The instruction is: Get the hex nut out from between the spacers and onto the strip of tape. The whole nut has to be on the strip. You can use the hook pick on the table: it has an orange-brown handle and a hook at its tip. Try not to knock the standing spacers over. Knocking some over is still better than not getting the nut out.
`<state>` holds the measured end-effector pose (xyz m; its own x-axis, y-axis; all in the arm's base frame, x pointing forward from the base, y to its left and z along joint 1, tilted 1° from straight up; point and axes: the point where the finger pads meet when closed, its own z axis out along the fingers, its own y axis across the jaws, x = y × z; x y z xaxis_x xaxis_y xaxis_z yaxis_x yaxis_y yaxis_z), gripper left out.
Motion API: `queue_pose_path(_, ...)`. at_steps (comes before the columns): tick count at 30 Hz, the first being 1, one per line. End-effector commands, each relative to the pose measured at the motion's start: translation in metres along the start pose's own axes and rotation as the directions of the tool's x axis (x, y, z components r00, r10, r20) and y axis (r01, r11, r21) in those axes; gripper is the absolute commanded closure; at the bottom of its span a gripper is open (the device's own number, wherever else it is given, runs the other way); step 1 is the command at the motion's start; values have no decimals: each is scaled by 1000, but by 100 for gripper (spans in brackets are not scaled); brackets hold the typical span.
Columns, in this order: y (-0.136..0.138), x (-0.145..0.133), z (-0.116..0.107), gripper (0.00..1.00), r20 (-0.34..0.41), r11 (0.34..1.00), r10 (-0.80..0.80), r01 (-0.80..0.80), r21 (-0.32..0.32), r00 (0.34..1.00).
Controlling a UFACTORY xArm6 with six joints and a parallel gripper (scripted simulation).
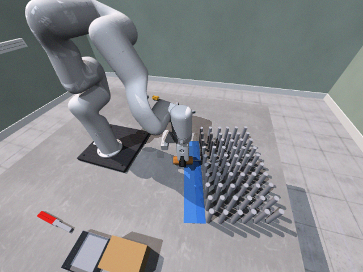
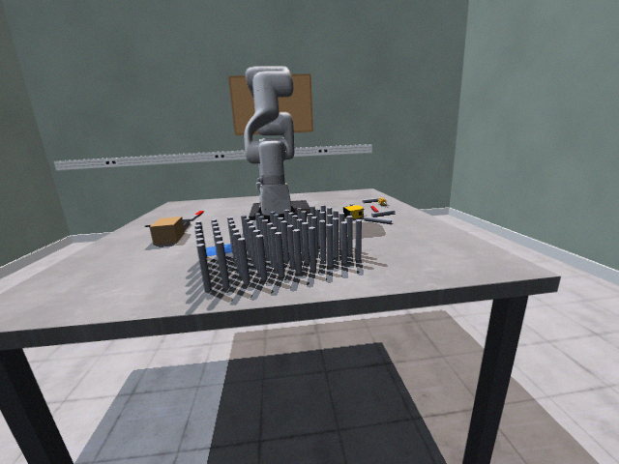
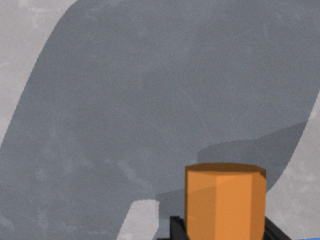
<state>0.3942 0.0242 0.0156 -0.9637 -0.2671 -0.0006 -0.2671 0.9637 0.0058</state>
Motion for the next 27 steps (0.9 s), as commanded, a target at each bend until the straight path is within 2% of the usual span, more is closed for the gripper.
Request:
queue_pose_path(1, 0, -2, -1, 100, 4, 1000, 0, 0, 1, 1000)
queue_pose_path(27, 0, -2, 4, 100, 4, 1000, 0, 0, 1, 1000)
